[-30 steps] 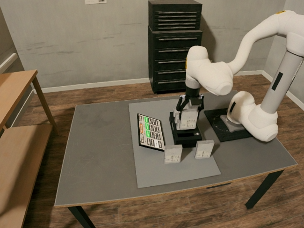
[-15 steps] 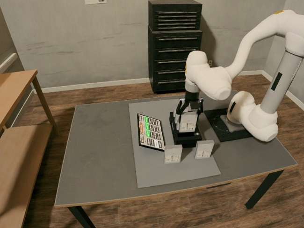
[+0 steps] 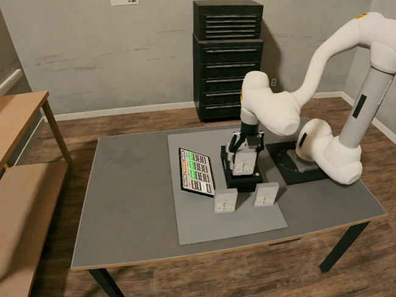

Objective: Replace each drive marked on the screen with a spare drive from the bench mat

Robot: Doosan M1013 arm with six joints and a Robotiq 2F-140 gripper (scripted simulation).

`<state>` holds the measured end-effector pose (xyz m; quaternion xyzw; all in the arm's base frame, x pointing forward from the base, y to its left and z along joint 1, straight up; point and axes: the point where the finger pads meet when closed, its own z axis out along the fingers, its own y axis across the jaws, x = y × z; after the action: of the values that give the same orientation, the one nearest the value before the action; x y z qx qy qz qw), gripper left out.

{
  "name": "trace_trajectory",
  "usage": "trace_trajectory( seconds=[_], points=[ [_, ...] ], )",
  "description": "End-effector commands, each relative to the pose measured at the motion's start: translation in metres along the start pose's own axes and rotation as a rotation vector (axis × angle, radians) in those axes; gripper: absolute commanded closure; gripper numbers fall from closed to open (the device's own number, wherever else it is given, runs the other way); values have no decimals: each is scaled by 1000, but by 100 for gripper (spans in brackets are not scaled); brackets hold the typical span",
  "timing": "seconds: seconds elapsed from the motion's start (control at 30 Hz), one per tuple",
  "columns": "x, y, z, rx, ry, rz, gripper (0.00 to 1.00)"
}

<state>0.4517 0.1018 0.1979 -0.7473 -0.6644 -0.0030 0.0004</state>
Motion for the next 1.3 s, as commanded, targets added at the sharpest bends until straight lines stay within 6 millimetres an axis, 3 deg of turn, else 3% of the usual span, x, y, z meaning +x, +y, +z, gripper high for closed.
trace_trajectory(
  seconds=[0.0, 1.27],
  points=[
    [0, 0, 2, -1, 1, 0, 90],
    [0, 0, 12, -1, 1, 0, 90]
  ],
)
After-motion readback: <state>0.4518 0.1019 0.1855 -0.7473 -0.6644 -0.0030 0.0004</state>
